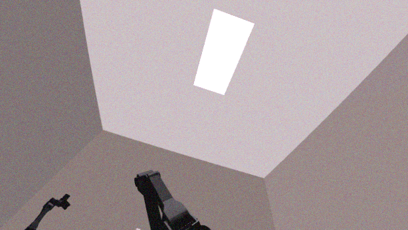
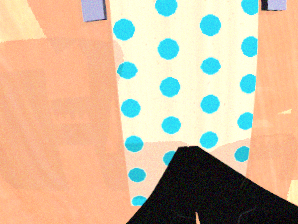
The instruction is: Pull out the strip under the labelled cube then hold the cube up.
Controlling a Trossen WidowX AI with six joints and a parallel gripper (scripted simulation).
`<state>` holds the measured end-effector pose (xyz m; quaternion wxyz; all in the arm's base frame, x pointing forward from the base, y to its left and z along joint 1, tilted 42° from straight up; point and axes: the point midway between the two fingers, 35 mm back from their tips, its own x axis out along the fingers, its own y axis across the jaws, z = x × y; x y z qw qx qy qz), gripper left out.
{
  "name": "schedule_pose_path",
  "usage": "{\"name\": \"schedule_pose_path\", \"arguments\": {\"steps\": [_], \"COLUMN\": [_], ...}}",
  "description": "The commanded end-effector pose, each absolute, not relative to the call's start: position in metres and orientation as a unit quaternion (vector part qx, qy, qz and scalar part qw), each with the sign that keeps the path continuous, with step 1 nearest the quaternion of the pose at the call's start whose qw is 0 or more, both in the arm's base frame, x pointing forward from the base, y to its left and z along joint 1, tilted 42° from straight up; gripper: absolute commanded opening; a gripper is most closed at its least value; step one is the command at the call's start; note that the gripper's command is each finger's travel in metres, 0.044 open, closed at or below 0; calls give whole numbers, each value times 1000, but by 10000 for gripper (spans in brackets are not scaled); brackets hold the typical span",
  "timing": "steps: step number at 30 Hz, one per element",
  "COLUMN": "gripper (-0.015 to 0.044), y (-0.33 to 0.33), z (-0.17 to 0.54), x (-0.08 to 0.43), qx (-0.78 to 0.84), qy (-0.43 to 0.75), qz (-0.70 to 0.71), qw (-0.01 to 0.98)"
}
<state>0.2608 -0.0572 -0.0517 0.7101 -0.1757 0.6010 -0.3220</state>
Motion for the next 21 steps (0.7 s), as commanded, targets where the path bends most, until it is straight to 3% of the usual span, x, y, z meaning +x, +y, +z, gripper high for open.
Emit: {"name": "schedule_pose_path", "arguments": {"steps": [1, 21], "gripper": [0, 0], "y": [-59, -55], "z": [-56, -61], "x": [248, 219], "qx": [-176, -176], "qy": [608, 609], "qz": [-324, -324], "qw": [703, 702]}}
